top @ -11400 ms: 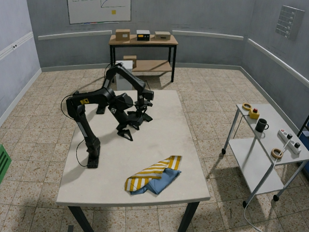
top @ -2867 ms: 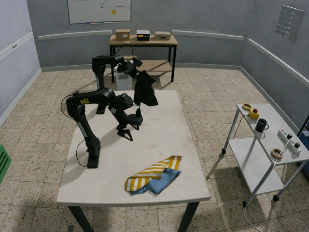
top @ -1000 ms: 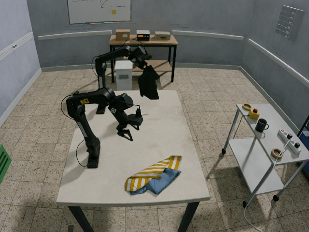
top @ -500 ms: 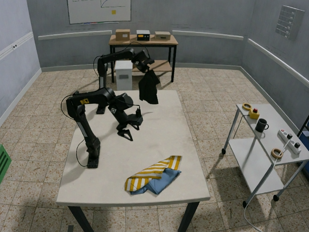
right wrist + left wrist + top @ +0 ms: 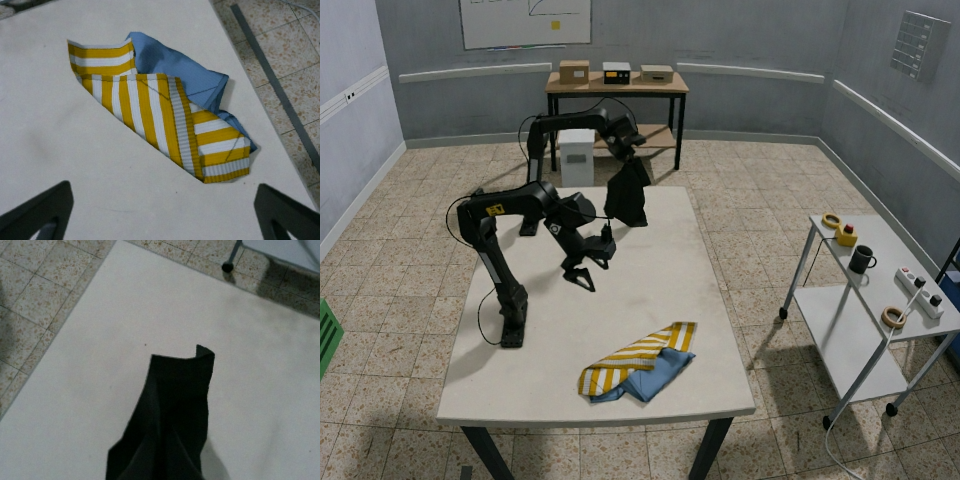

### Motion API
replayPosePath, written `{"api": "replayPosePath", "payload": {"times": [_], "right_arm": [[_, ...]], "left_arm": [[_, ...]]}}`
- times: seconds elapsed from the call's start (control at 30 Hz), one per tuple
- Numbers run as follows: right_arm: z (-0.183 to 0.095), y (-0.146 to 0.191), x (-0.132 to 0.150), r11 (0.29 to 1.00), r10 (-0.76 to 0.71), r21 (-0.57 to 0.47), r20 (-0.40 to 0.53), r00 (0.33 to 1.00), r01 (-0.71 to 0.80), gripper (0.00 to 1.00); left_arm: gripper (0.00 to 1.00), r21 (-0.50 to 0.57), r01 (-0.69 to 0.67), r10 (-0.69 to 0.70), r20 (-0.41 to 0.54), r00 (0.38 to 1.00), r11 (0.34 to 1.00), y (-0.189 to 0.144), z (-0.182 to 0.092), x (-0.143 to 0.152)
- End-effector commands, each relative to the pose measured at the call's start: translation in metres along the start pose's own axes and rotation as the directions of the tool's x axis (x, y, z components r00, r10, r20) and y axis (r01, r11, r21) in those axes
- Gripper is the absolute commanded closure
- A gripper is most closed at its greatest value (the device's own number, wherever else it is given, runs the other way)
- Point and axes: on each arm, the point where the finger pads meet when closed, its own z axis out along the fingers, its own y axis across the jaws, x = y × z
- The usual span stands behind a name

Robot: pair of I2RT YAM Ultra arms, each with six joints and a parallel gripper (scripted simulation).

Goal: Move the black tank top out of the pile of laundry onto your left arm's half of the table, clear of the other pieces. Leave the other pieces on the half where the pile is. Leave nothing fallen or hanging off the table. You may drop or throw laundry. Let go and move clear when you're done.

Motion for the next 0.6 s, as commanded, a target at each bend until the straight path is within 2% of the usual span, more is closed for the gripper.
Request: {"api": "replayPosePath", "payload": {"times": [0.0, 0.1, 0.17, 0.2, 0.23, 0.3, 0.57], "right_arm": [[-0.021, 0.000, -0.016, 1.000, -0.004, -0.002, 0.093, 0.996, 0.005, 0.08], [-0.021, 0.000, -0.016, 1.000, -0.004, -0.002, 0.093, 0.996, 0.005, 0.08], [-0.021, 0.000, -0.016, 1.000, -0.004, -0.002, 0.093, 0.996, 0.005, 0.08], [-0.021, 0.000, -0.016, 1.000, -0.004, -0.002, 0.093, 0.996, 0.005, 0.08], [-0.021, 0.000, -0.016, 1.000, -0.004, -0.002, 0.093, 0.996, 0.005, 0.08], [-0.021, 0.000, -0.016, 1.000, -0.004, -0.002, 0.093, 0.996, 0.005, 0.08], [-0.021, 0.000, -0.016, 1.000, -0.004, -0.002, 0.093, 0.996, 0.005, 0.08]], "left_arm": [[1.00, 0.008, -0.010, 0.010, -0.043, 0.999, 1.000, -0.006, 0.023, 0.005], [1.00, 0.007, -0.012, 0.012, -0.077, 0.997, 1.000, -0.006, 0.035, 0.012], [1.00, 0.007, -0.012, 0.012, -0.077, 0.997, 1.000, -0.006, 0.035, 0.012], [1.00, 0.023, 0.001, 0.000, -0.055, 0.998, 1.000, -0.005, 0.027, 0.006], [1.00, 0.005, -0.014, 0.015, -0.095, 0.995, 1.000, -0.006, 0.041, 0.017], [1.00, 0.000, -0.020, 0.020, -0.128, 0.992, 1.000, -0.007, 0.051, 0.024], [1.00, 0.012, -0.017, 0.019, -0.211, 0.977, 1.000, -0.009, 0.080, 0.042]]}}
